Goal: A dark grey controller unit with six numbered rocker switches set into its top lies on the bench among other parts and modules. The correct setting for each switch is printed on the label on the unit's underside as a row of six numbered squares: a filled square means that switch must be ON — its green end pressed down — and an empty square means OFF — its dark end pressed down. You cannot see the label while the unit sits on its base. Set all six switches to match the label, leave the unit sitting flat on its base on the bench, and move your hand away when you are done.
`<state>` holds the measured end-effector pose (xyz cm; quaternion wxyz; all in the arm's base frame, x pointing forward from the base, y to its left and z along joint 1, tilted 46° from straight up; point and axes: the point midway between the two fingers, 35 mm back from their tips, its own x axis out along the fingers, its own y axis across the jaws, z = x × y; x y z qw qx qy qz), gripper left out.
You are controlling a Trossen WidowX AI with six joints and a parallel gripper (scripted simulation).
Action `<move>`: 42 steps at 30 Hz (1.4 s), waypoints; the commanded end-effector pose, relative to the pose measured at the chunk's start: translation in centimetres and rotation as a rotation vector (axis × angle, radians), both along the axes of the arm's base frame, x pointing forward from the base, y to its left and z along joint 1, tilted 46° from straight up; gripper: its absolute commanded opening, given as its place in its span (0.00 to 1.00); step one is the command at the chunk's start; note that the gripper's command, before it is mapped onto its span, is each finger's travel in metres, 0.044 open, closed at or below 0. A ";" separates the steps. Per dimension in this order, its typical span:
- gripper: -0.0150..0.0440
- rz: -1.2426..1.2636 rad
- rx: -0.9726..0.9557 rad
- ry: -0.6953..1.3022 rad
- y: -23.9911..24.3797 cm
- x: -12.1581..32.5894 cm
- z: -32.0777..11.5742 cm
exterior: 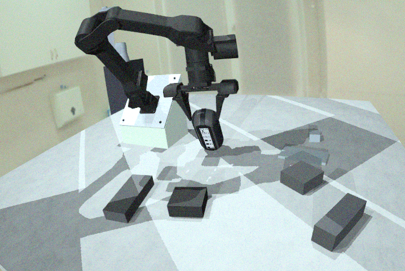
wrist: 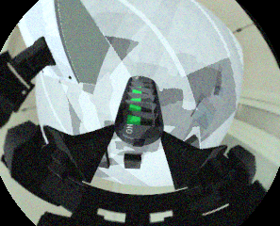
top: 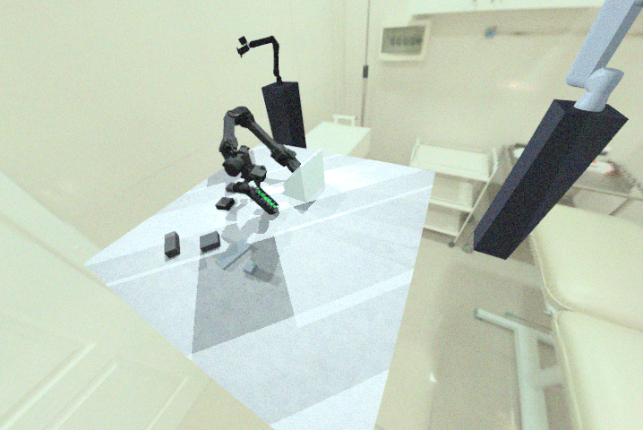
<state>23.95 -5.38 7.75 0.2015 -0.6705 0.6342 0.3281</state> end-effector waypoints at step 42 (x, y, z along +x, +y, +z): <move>0.83 0.000 -0.002 0.008 -3.5 0.3 0.6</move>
